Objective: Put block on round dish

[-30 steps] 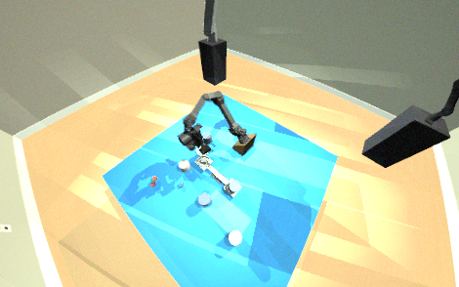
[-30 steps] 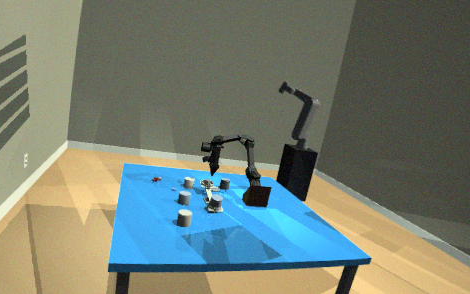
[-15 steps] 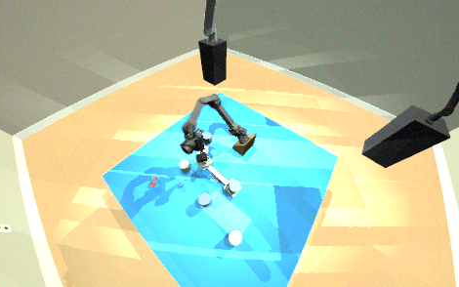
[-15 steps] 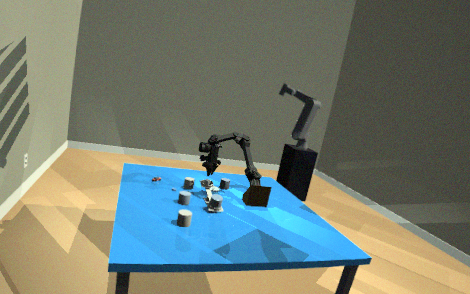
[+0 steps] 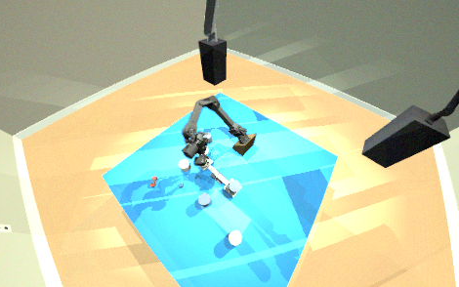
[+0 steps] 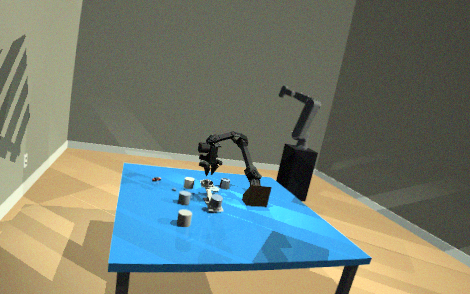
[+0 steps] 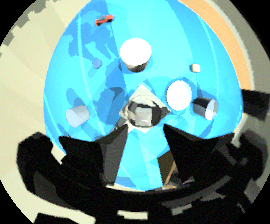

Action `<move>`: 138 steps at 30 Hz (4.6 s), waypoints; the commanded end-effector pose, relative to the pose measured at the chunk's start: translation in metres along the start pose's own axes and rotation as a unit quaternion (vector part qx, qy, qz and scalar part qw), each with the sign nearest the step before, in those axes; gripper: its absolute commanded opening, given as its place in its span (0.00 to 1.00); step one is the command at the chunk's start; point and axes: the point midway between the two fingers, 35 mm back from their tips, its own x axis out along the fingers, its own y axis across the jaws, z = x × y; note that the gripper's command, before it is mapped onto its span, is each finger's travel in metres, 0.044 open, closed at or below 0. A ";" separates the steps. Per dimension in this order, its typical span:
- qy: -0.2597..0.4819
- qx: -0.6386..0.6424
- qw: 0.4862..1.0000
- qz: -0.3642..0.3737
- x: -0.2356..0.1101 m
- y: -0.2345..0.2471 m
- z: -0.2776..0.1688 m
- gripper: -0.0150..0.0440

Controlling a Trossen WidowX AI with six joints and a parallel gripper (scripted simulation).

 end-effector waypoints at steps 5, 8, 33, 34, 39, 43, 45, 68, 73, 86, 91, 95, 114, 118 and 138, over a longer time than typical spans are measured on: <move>-0.003 0.007 1.000 -0.001 0.014 0.001 0.001 0.69; -0.003 0.007 1.000 -0.001 0.018 0.001 0.001 0.69; -0.004 0.007 1.000 -0.001 0.051 0.000 0.001 0.56; -0.004 0.007 1.000 -0.001 0.051 0.000 0.001 0.52; -0.004 0.007 1.000 -0.001 0.051 0.000 0.001 0.43; -0.004 0.007 1.000 -0.001 0.050 0.001 0.001 0.32; -0.003 0.007 1.000 0.000 0.043 0.002 0.002 0.25; 0.000 0.006 1.000 0.001 -0.041 -0.001 0.002 0.25; 0.007 0.005 1.000 0.006 -0.022 -0.021 0.015 0.25; 0.007 0.006 1.000 0.010 0.026 -0.082 0.036 0.25; 0.001 0.007 1.000 0.005 0.042 -0.108 0.040 0.25; -0.005 0.006 1.000 -0.002 0.053 -0.128 0.040 0.25; -0.007 0.006 1.000 -0.005 0.097 -0.132 0.041 0.25; -0.007 0.006 1.000 -0.005 0.097 -0.132 0.041 0.25; -0.008 0.008 1.000 -0.007 0.112 -0.133 0.041 0.48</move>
